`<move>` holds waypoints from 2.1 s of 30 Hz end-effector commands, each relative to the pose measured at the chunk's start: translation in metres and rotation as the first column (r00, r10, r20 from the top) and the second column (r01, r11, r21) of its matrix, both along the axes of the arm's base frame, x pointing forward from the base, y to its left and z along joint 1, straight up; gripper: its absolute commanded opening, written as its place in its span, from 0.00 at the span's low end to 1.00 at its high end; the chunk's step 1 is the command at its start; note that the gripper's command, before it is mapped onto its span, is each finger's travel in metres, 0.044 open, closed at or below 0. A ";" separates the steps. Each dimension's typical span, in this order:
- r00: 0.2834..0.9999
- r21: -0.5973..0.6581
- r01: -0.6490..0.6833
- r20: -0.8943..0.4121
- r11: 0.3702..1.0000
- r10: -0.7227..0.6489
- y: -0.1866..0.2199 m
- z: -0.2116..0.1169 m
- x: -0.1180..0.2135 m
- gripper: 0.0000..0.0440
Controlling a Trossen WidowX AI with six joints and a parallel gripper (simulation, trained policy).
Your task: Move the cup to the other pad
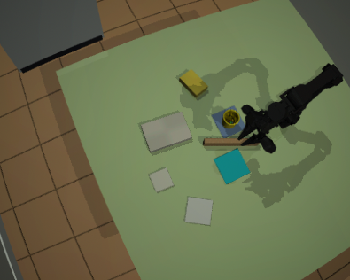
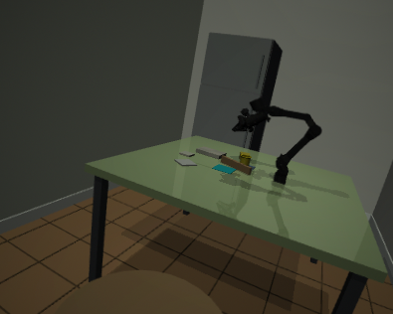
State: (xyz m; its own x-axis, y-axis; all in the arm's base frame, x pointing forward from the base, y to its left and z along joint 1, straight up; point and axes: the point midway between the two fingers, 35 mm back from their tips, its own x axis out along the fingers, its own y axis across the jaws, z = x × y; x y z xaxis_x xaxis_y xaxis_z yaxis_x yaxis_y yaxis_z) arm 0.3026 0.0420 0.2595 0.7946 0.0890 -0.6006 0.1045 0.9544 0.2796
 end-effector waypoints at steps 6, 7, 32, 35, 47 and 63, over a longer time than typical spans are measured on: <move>0.990 -0.011 0.011 -0.142 1.000 -0.012 0.001 -0.011 -0.005 0.27; 0.987 -0.013 0.011 -0.158 1.000 -0.013 0.000 -0.012 -0.006 0.28; 0.847 -0.109 -0.017 -0.529 0.994 -0.043 -0.015 -0.041 -0.032 0.27; 0.823 -0.121 -0.027 -0.566 0.992 -0.047 -0.018 -0.045 -0.035 0.27; 0.721 -0.159 -0.061 -0.690 0.985 -0.067 -0.036 -0.063 -0.042 0.28; 0.613 -0.176 -0.076 -0.785 0.982 -0.093 -0.060 -0.090 -0.049 0.30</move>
State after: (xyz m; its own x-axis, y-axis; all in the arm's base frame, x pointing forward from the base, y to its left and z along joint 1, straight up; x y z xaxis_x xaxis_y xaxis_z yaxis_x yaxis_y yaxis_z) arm 0.2560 -0.0139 0.1774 0.0414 -0.0815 -0.9958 0.2163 0.9738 -0.0707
